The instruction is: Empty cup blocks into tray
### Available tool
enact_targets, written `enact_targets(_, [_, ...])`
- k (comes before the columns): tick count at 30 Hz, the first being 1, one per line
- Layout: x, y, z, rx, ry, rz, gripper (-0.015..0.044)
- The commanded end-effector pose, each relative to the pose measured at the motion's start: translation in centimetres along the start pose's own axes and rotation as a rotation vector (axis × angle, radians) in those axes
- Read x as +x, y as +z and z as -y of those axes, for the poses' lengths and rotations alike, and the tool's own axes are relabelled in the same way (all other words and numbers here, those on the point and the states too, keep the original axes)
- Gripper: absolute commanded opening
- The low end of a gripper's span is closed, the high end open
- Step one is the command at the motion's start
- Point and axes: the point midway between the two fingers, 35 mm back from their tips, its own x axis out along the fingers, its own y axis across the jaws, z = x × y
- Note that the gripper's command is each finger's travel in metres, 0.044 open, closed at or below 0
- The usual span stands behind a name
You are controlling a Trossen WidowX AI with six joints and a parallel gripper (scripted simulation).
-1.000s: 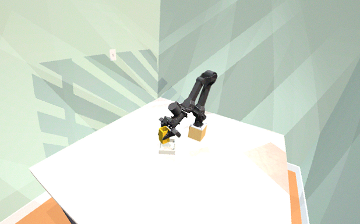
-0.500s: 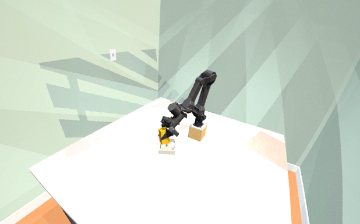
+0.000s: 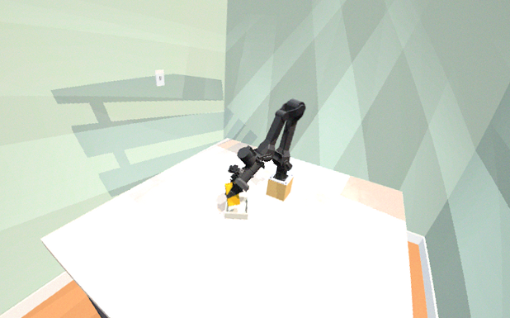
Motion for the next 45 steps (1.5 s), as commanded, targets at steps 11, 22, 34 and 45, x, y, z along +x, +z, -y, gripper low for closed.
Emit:
enact_targets(11, [0.4, -0.1, 0.1, 0.306, 0.000, 0.005, 0.0000])
enact_targets(22, [0.7, -0.3, 0.2, 0.546, 0.000, 0.005, 0.0000])
enact_targets(34, [1.0, -0.5, 0.3, 0.808, 0.001, 0.005, 0.0000])
enact_targets(45, [1.3, -0.7, 0.4, 1.049, 0.001, 0.005, 0.0000])
